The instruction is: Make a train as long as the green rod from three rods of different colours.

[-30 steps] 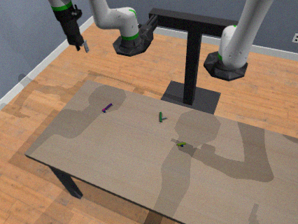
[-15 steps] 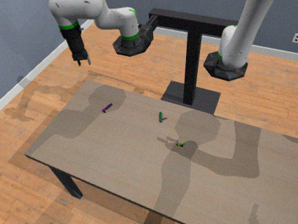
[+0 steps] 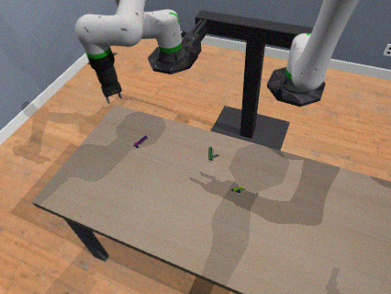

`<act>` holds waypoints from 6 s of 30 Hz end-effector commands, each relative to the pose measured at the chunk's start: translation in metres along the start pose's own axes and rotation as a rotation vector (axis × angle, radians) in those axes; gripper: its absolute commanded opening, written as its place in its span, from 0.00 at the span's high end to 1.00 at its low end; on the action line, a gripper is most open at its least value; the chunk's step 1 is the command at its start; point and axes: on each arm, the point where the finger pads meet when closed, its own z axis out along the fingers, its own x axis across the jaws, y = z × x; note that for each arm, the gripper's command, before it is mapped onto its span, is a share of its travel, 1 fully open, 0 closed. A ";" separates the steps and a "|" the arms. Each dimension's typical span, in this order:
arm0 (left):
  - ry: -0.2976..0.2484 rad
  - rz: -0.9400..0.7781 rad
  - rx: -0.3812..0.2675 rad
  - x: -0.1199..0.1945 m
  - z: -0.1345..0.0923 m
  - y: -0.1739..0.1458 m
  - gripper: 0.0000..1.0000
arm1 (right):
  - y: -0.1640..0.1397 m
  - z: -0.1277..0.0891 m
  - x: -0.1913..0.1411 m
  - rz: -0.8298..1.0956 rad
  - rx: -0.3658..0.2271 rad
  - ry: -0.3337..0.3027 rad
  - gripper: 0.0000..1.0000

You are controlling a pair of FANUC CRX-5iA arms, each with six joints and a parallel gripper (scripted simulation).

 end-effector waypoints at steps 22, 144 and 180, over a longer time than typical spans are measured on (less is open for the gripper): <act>0.000 0.000 -0.002 0.000 -0.001 0.000 0.00 | -0.002 0.124 0.003 -0.792 0.007 -0.019 0.00; 0.000 0.000 -0.002 0.000 -0.001 0.000 0.00 | -0.049 0.291 0.091 -2.215 0.008 -0.020 0.00; 0.000 0.000 -0.002 0.000 -0.001 0.000 0.00 | -0.054 0.291 0.081 -1.969 0.006 -0.020 0.00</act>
